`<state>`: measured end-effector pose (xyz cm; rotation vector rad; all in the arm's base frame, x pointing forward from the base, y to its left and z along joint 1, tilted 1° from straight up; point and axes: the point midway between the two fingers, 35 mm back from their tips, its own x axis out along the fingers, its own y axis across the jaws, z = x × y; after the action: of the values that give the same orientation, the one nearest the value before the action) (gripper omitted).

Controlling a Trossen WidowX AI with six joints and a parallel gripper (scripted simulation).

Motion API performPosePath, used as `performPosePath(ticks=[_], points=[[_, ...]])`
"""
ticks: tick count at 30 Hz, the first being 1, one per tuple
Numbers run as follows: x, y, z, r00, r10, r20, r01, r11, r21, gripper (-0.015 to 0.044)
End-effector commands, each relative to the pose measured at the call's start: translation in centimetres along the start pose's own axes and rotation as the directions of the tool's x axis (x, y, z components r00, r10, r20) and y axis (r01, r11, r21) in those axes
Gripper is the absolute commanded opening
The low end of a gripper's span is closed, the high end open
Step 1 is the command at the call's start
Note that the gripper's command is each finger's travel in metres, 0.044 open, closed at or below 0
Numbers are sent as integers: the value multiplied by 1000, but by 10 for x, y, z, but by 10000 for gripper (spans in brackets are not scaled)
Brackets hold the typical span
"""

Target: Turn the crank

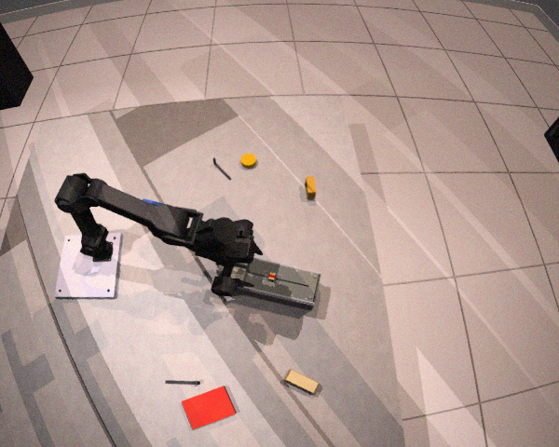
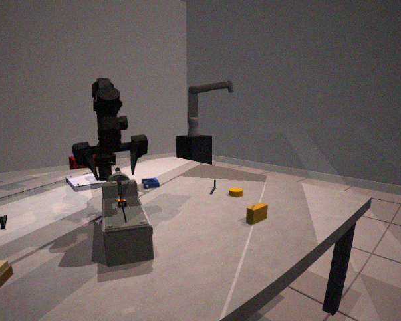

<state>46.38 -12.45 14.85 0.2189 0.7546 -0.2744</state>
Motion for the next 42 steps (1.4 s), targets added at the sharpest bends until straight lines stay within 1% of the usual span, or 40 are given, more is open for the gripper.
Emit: performPosePath(ticks=[1, 15, 33, 42], points=[[0, 0, 0, 1000, -1, 0, 1, 1000, 0, 361], [0, 0, 0, 1000, -1, 0, 1, 1000, 0, 0], [0, 0, 0, 1000, 0, 0, 0, 1000, 0, 0], [0, 0, 0, 1000, 0, 0, 0, 1000, 0, 236]])
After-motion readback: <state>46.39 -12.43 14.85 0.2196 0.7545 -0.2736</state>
